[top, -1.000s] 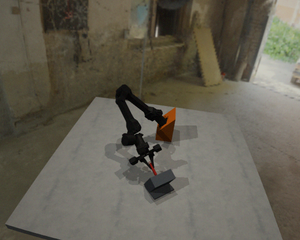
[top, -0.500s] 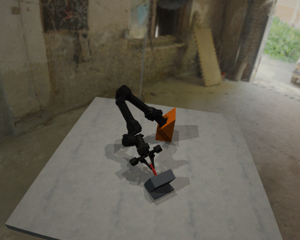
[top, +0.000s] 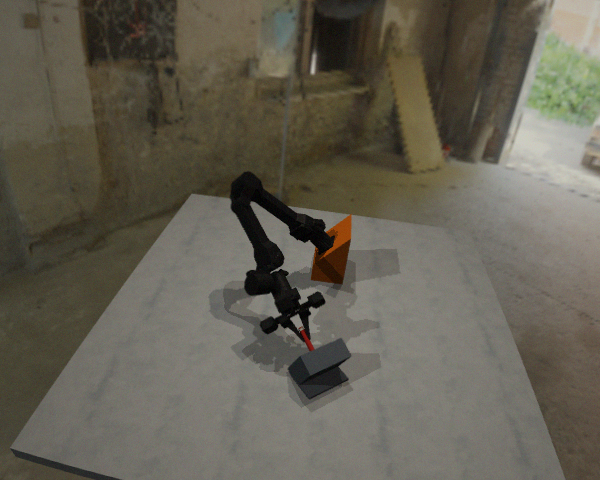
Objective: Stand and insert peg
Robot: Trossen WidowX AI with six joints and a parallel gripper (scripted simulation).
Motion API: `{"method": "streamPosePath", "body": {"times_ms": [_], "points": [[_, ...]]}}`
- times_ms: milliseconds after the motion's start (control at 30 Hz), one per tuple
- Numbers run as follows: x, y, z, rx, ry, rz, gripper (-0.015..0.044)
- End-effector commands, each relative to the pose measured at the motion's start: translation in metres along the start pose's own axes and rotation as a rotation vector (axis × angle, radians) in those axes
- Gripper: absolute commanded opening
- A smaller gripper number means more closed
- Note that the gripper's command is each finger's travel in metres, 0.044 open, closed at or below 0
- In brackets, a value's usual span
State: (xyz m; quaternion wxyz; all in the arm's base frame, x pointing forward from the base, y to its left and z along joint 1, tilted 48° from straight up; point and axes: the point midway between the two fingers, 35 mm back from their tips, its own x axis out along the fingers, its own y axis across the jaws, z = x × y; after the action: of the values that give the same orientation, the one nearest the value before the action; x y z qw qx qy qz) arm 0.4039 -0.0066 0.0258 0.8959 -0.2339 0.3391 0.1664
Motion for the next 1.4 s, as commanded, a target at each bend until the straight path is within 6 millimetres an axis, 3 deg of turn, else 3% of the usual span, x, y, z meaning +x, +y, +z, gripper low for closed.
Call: {"method": "streamPosePath", "body": {"times_ms": [0,1367], "points": [[0.004,0.001,-0.002,0.003,0.006,0.002,0.0],[0.024,0.002,-0.002,0.003,0.006,0.002,0.0]]}}
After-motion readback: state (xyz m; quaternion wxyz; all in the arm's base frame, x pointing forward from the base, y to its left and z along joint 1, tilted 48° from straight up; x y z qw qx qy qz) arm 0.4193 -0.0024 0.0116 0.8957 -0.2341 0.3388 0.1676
